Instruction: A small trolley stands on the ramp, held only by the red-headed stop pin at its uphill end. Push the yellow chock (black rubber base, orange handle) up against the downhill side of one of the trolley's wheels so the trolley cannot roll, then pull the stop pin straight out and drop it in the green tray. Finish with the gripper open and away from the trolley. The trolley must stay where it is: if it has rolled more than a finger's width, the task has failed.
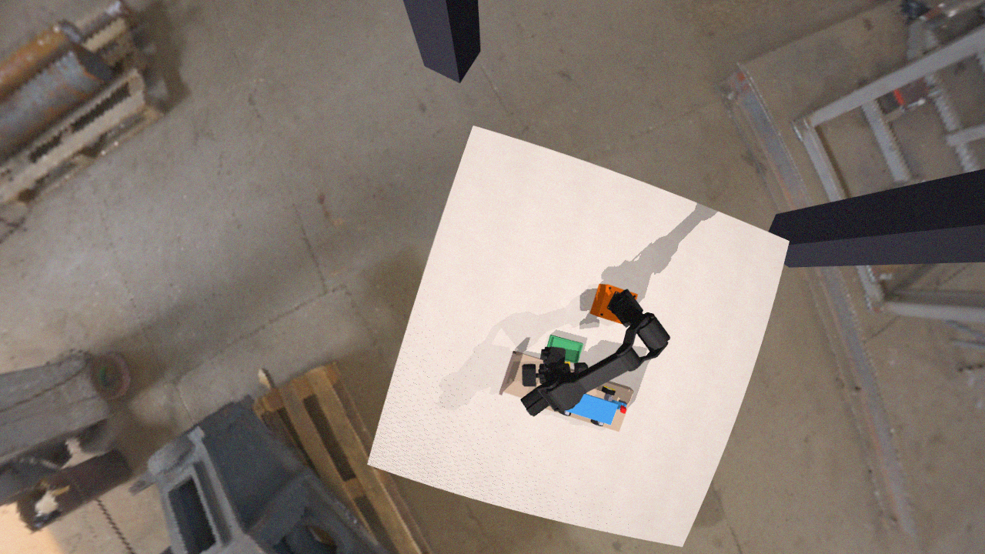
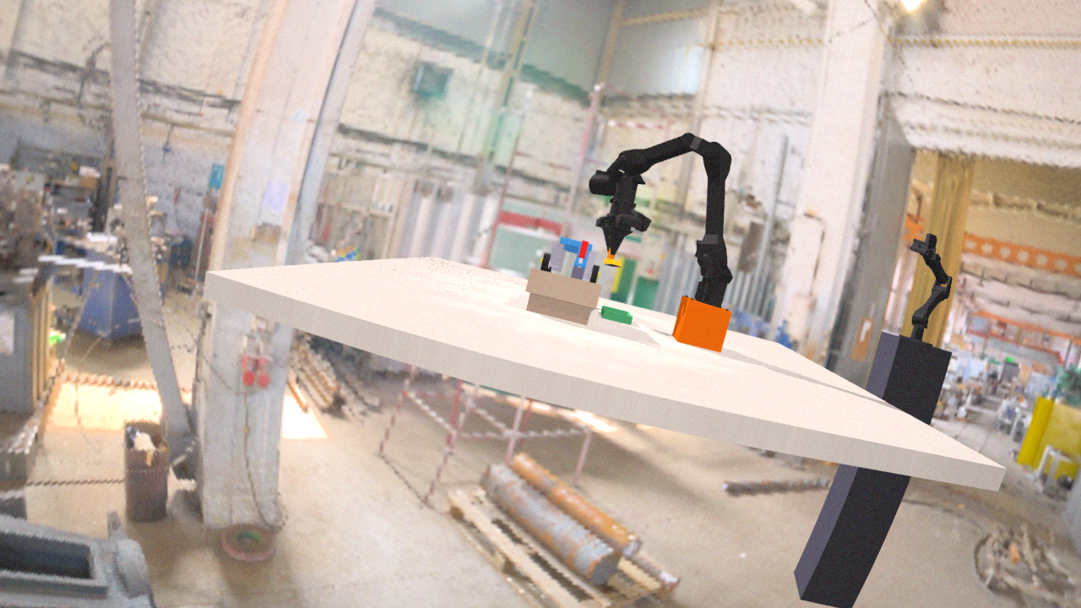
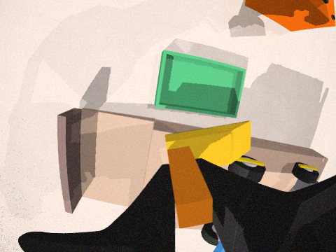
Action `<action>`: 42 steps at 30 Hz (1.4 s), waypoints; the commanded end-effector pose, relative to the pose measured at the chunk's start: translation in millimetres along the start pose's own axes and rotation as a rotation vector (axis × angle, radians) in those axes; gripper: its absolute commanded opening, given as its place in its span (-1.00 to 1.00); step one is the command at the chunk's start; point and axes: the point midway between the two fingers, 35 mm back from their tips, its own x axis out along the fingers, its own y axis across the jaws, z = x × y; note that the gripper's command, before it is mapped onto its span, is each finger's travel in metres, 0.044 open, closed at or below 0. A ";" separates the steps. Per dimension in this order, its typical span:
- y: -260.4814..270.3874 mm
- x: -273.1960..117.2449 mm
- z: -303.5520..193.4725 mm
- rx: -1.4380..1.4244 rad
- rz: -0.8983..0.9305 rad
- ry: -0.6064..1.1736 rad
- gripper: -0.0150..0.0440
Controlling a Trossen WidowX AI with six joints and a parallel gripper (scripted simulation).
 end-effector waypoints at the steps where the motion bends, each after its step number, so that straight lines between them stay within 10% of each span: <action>1: 0.6 -1.1 -0.8 0.136 -0.009 0.009 -0.49; 42: 14.2 43.0 -27.5 0.339 -0.021 0.016 -0.49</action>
